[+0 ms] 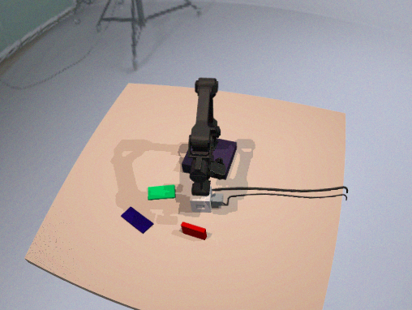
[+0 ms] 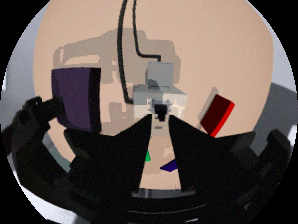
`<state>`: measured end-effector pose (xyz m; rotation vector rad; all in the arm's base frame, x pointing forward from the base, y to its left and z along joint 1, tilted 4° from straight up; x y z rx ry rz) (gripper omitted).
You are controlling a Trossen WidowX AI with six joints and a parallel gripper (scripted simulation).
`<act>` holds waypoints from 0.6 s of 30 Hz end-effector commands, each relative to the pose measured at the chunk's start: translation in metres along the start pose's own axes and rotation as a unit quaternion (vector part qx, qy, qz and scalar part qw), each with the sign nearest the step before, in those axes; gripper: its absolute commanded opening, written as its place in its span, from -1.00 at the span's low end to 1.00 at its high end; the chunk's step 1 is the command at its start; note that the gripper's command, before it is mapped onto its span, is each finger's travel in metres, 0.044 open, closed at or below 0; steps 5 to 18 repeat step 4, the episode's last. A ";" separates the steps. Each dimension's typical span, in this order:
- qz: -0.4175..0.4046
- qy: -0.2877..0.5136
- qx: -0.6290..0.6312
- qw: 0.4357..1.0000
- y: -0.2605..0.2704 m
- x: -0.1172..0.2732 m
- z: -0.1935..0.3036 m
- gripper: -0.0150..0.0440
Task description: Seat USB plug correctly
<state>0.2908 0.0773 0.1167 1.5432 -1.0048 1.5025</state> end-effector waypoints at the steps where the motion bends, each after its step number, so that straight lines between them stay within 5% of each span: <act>1: 0.003 0.000 0.000 1.000 -0.001 0.005 0.000 -0.17; 18: 0.003 0.001 0.000 1.000 -0.001 0.008 0.000 -0.17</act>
Point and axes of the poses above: the point midway between the two fingers, 35 mm back from their tips, its own x axis back along the fingers, its own y axis across the jaws, z = x × y, the point moved 2 cm from there along x, back along the fingers, and after that the axes turned 11 degrees about x, right-handed, at the moved point
